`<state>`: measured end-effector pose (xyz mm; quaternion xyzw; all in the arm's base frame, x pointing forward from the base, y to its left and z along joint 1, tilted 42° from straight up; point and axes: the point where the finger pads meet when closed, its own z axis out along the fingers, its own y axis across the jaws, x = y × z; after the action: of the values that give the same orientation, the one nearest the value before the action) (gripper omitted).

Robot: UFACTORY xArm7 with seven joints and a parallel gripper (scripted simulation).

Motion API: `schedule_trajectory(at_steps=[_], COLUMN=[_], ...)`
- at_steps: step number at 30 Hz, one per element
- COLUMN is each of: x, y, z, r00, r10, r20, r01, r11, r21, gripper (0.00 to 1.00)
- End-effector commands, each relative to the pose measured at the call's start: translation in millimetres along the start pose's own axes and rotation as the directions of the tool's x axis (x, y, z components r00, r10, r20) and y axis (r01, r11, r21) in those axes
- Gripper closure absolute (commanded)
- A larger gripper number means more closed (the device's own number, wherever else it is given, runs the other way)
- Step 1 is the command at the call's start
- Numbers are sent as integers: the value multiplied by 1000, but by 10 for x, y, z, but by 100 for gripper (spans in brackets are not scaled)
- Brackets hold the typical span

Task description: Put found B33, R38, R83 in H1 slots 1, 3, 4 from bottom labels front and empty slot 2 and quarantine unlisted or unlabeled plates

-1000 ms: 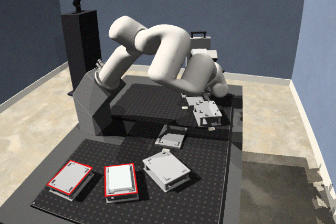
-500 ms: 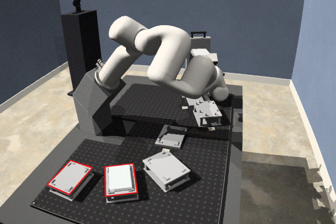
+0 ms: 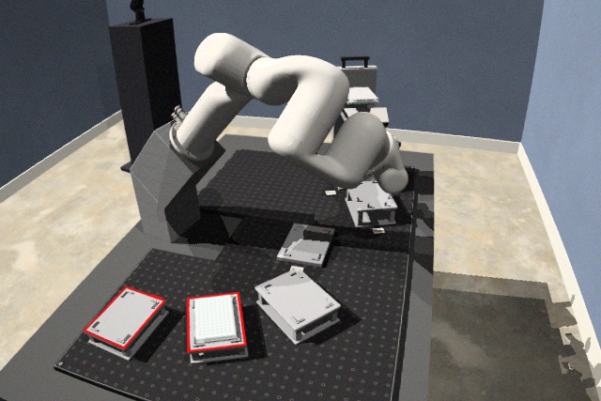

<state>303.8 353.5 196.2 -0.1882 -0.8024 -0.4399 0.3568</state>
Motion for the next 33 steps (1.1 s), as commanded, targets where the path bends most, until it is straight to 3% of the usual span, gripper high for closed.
schedule_trajectory(at_steps=[1,10,21,33], x=[-114,-211,-209,-210], y=[6,7,6,6], z=[7,7,300,307], r00=[1000,1000,1000,1000], r10=[-2,-2,-3,-3], r20=[-2,-2,-2,-2], r01=[2,2,3,3], r11=[1000,1000,1000,1000], r21=[1,1,1,1], gripper=[0,0,0,0])
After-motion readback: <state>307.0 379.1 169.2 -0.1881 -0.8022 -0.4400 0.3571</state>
